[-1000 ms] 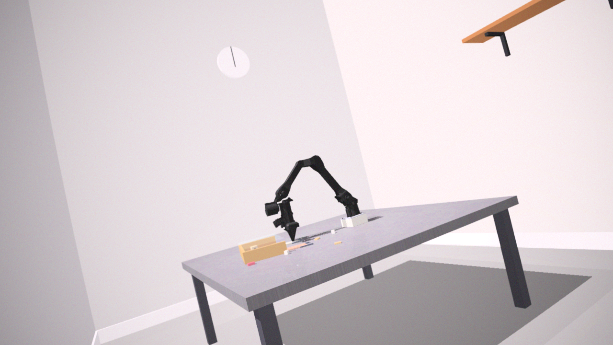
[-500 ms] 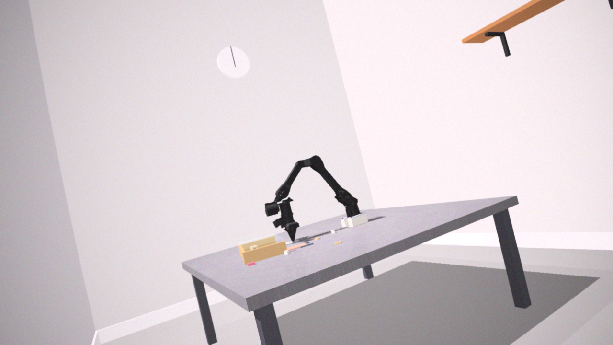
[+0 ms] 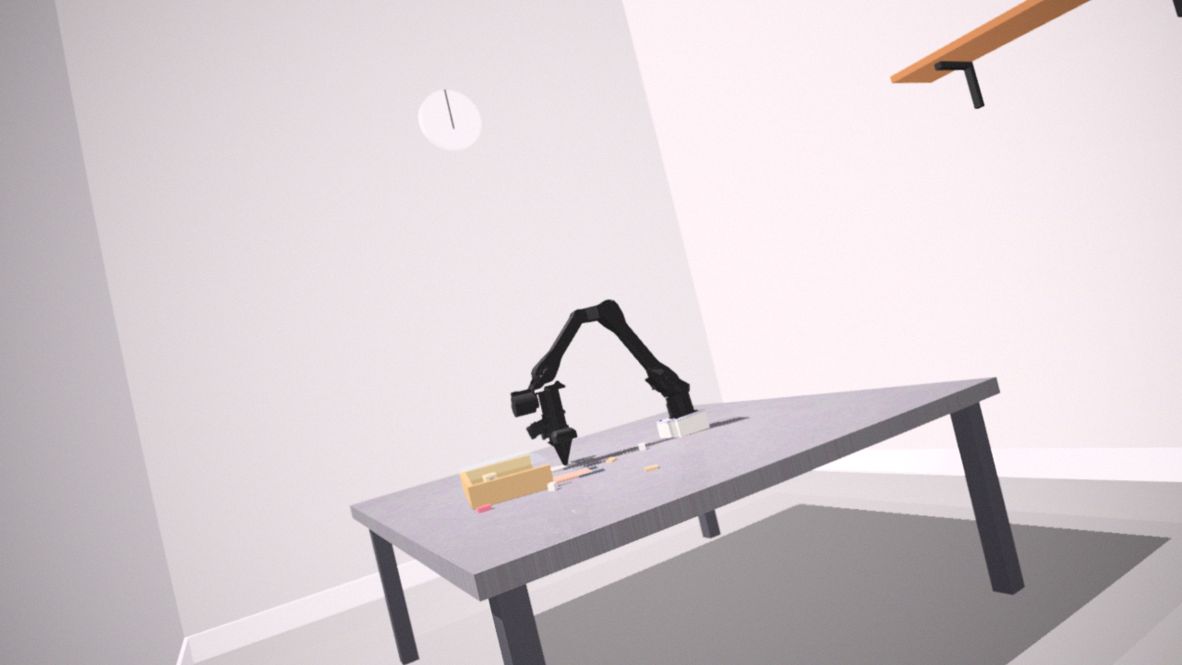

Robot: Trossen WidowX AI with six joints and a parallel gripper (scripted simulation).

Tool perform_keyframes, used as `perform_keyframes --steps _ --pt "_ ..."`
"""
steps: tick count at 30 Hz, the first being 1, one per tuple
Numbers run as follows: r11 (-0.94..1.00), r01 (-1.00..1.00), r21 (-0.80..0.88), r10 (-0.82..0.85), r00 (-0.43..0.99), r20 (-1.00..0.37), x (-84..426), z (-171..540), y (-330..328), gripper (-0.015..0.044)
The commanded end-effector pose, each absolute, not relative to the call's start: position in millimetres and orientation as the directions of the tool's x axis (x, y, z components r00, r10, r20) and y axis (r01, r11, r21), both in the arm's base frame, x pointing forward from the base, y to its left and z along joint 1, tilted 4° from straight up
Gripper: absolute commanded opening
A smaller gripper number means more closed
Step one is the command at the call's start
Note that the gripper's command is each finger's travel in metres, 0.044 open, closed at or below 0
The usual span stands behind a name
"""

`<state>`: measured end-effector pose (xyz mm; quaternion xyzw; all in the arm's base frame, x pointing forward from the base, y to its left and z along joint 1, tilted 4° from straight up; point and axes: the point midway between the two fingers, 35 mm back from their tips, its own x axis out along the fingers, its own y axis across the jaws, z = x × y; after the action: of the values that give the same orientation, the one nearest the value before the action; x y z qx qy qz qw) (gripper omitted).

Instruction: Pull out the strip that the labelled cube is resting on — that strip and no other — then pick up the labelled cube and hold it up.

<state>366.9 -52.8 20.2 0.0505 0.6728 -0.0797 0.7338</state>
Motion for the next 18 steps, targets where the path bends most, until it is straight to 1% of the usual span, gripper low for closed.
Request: perform_keyframes --steps 1,18 --pt "0.983 0.181 -0.029 -0.044 0.081 -0.996 366.8 18.0 -52.4 0.0000" --pt "0.983 0.181 -0.029 -0.044 0.081 -0.996 367.1 16.4 -52.5 0.0000"
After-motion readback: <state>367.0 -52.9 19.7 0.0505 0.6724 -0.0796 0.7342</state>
